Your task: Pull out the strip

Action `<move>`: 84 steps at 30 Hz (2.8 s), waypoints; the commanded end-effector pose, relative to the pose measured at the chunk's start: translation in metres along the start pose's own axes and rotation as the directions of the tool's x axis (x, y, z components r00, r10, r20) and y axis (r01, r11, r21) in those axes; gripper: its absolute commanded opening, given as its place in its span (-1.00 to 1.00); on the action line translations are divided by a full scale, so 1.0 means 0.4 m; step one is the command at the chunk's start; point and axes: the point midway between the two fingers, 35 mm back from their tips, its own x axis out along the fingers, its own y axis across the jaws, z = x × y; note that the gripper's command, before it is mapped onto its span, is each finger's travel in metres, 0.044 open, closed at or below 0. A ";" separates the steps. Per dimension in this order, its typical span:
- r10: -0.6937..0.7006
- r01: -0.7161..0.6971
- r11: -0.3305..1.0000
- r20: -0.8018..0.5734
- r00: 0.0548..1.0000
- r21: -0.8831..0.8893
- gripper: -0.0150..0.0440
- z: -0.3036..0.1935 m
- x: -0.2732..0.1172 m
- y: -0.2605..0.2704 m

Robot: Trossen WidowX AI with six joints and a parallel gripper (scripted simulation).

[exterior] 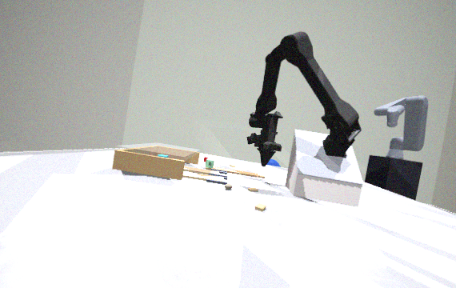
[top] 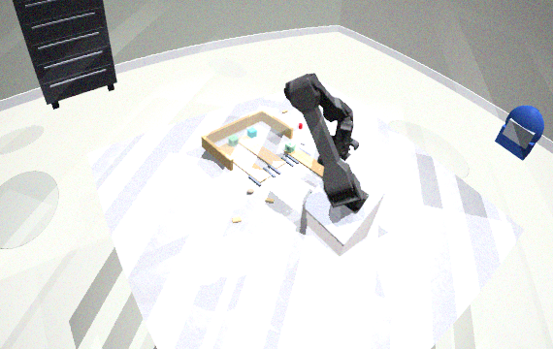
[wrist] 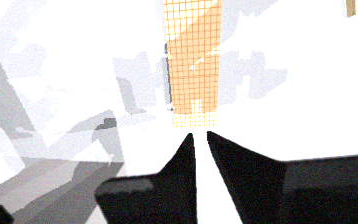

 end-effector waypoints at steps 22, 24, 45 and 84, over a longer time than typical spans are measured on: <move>0.001 0.000 0.995 0.008 1.000 -0.095 1.00 0.223 -0.020 -0.003; 0.001 0.000 0.995 0.008 1.000 -0.096 1.00 0.240 -0.022 -0.003; 0.002 0.000 0.995 0.011 1.000 -0.099 1.00 0.421 -0.046 -0.010; 0.003 -0.001 0.995 0.013 1.000 -0.101 0.36 0.554 0.024 -0.012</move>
